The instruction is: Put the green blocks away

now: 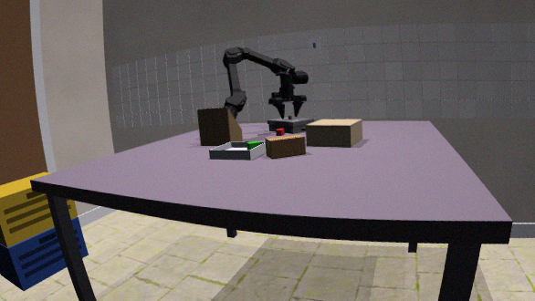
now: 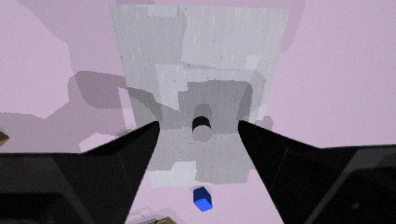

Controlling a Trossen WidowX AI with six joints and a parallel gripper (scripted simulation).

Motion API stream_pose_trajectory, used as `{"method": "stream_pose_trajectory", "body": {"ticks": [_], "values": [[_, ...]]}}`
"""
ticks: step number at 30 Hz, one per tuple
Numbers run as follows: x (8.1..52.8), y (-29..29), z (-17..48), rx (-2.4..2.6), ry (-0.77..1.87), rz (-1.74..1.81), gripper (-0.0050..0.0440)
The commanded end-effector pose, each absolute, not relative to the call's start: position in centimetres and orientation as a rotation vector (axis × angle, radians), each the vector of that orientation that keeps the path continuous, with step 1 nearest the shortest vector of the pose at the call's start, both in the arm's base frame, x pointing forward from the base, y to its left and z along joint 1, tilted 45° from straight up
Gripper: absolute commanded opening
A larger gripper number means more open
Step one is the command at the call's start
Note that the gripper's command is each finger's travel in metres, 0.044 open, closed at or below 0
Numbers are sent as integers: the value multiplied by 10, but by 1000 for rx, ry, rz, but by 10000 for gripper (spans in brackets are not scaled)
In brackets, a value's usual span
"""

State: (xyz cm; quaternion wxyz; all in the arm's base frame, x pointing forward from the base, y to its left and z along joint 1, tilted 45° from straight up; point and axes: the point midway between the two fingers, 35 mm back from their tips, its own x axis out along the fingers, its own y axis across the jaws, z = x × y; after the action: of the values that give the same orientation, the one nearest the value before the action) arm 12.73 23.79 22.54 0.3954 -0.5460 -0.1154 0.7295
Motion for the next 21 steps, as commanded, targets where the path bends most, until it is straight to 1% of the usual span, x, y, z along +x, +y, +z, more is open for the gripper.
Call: {"method": "stream_pose_trajectory", "body": {"ticks": [1, 12, 16, 20, 21], "values": [[128, 229, 233, -1383, -288, 1853, 440], [133, 187, 275, -1383, -288, 1853, 440], [134, 184, 278, -1383, -288, 1853, 440], [166, 172, 262, -1199, -38, 1817, 440], [175, 170, 259, -1198, -37, 1817, 440]]}}
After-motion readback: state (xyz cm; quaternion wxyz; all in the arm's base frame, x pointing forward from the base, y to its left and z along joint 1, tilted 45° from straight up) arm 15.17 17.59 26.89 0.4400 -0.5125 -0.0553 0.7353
